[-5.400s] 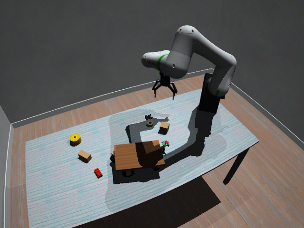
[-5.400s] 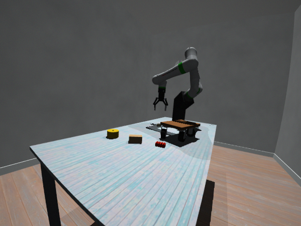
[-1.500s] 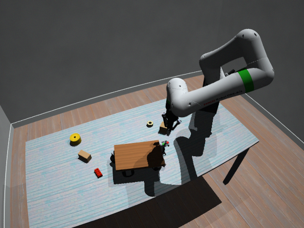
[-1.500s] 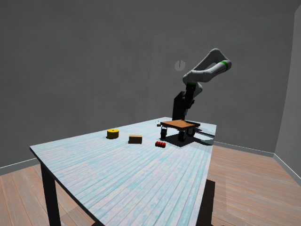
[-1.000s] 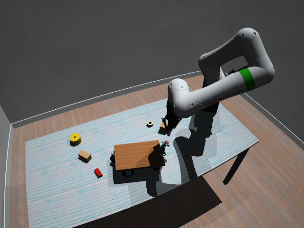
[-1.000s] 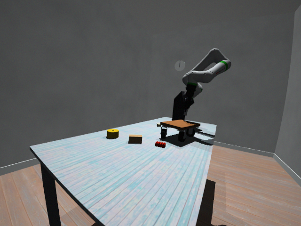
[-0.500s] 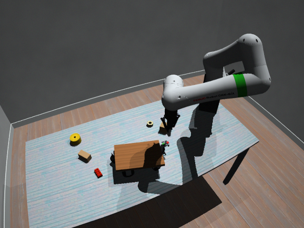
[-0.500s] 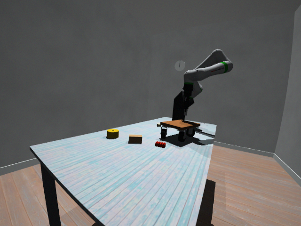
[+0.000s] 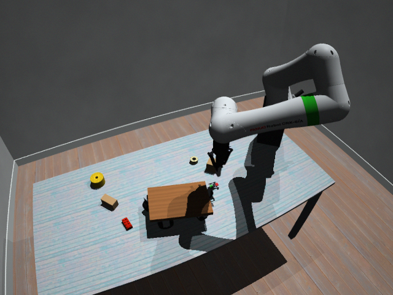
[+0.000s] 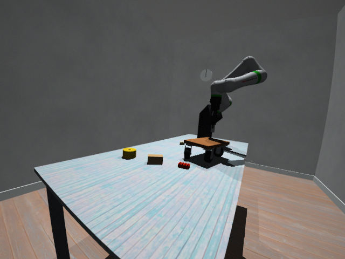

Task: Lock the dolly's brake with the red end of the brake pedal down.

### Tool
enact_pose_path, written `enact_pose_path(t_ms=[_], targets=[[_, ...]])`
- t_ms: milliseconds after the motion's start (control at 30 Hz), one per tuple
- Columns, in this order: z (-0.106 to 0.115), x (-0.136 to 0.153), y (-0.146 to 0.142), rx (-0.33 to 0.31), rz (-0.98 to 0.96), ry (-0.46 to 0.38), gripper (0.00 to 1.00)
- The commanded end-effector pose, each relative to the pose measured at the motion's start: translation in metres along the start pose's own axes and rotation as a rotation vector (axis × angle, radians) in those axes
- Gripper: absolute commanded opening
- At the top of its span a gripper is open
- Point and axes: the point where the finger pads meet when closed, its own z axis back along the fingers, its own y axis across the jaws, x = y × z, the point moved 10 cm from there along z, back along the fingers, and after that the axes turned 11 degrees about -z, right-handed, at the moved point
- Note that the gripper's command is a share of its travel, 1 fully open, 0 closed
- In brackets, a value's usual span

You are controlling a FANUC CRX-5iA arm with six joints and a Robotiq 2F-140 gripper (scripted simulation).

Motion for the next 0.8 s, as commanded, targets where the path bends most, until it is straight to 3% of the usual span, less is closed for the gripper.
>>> enact_pose_path(t_ms=[0, 767], targets=[[0.000, 0.000, 0.000, 0.000, 0.000, 0.000, 0.00], [-0.019, 0.000, 0.000, 0.000, 0.000, 0.000, 0.00]])
